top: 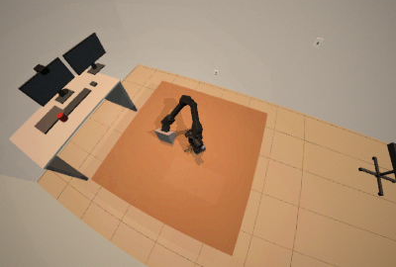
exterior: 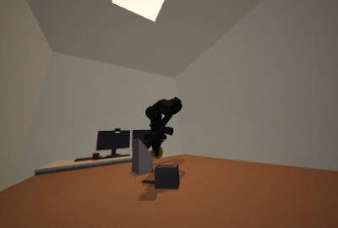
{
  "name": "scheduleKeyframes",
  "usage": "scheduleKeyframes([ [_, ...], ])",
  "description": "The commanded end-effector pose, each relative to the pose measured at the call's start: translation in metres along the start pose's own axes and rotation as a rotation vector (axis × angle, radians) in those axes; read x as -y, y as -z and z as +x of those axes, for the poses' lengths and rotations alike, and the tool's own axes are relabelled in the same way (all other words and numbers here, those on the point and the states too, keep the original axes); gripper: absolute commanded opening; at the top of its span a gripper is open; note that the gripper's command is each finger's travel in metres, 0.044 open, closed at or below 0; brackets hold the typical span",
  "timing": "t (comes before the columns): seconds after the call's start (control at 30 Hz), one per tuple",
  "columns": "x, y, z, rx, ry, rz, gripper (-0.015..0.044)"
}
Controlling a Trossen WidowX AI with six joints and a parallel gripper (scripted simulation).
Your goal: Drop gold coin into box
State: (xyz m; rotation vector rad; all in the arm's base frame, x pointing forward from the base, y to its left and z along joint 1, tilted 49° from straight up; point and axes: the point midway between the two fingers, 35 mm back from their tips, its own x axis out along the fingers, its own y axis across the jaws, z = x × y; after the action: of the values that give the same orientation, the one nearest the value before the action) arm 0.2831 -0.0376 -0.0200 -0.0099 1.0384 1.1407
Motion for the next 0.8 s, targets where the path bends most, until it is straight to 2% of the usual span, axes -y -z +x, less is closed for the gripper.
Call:
scheduleKeyframes([
  [0.0, 0.005, -0.010, 0.003, 0.001, -0.011, 0.007, 0.0000],
  [0.53, 0.021, -0.046, 0.006, 0.006, -0.015, 0.004, 0.0000],
  [0.77, 0.020, -0.043, 0.002, 0.006, -0.003, -0.005, 0.0000],
])
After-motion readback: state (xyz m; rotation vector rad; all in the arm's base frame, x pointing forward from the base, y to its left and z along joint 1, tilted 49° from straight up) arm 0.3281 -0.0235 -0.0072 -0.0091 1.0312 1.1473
